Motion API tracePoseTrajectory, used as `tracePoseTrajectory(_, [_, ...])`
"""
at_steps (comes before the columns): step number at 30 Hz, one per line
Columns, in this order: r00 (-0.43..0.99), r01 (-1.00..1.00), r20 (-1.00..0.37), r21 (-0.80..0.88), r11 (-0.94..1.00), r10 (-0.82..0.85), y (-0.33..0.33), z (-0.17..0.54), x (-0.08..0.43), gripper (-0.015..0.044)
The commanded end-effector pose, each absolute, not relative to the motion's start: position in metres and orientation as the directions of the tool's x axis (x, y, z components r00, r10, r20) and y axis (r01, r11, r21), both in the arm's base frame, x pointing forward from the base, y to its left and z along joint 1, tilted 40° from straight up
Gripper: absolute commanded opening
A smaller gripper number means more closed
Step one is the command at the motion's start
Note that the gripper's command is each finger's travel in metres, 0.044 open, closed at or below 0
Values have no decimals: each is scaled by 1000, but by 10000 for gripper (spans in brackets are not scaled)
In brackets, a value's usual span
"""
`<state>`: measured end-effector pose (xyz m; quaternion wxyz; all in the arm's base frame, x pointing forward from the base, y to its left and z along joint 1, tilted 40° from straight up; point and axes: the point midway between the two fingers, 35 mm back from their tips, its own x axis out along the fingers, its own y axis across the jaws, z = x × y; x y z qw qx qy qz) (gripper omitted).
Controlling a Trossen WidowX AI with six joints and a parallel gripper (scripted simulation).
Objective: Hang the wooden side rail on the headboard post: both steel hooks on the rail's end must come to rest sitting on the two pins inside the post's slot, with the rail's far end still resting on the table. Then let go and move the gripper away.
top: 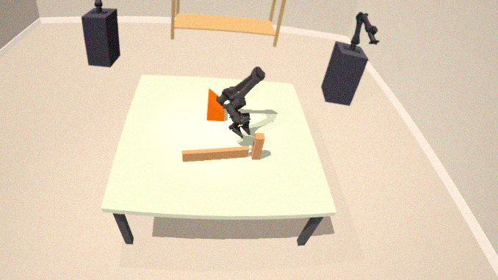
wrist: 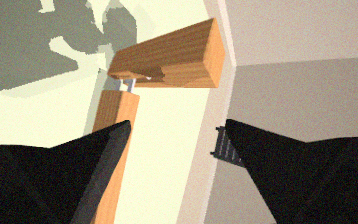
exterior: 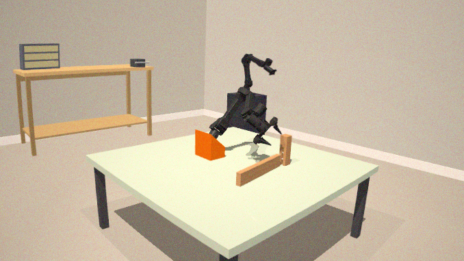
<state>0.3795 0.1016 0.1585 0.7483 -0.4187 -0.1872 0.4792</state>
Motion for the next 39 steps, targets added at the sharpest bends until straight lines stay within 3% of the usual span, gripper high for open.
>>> tracePoseTrajectory(1, [394, -852, -28, -386, 353, 919, 99, 147, 378, 440])
tracePoseTrajectory(21, [257, -928, 25, 285, 239, 966, 96, 133, 357, 440])
tracePoseTrajectory(39, [255, -925, 25, 297, 236, 967, 96, 133, 356, 440])
